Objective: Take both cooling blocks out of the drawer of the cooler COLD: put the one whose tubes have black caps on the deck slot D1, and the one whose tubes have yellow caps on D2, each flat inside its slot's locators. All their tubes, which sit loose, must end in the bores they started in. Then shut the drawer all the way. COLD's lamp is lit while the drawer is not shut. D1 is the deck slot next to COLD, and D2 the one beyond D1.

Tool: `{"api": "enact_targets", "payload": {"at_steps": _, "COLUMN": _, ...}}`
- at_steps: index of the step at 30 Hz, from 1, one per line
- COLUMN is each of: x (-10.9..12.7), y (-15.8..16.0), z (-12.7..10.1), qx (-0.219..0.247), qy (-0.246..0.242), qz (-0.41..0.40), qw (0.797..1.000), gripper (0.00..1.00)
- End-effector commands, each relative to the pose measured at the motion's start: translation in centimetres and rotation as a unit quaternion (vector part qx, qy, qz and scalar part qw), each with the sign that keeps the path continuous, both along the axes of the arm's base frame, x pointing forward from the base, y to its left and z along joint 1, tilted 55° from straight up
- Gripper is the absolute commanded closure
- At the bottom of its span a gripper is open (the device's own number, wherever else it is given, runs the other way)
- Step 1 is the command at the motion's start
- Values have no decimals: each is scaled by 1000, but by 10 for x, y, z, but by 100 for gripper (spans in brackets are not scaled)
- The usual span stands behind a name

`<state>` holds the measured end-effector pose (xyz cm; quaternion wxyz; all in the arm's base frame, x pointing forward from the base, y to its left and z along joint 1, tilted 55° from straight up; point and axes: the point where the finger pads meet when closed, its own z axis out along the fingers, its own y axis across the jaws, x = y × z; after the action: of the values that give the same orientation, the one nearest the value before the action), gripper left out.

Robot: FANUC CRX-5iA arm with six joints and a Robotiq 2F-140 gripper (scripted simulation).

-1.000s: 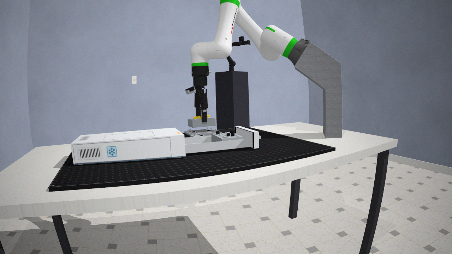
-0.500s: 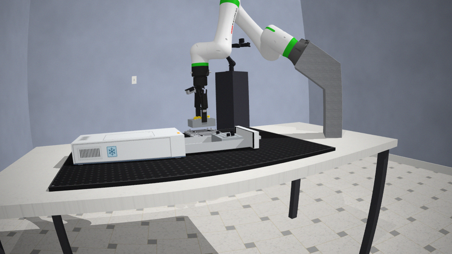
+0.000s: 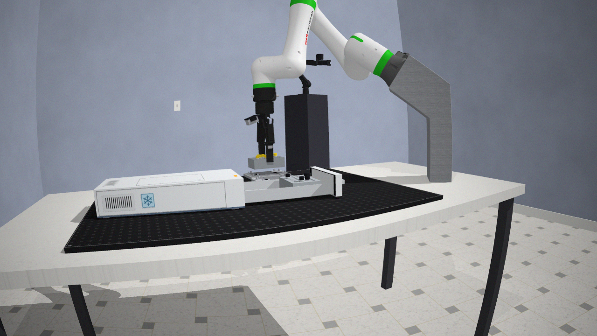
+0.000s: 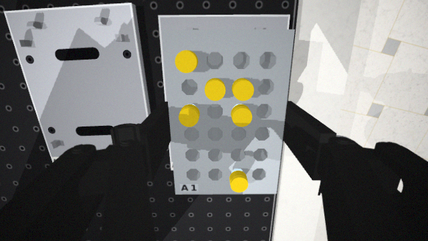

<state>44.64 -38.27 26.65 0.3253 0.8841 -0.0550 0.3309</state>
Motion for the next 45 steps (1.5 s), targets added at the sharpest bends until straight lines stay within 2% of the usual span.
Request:
{"api": "enact_targets", "payload": {"at_steps": 1, "x": 0, "y": 0, "z": 1, "qx": 0, "qy": -1, "qz": 0, "qw": 1000, "gripper": 90}}
{"api": "enact_targets", "payload": {"at_steps": 45, "x": 3, "y": -4, "z": -3, "qx": 0, "qy": -1, "qz": 0, "qw": 1000, "gripper": 90}}
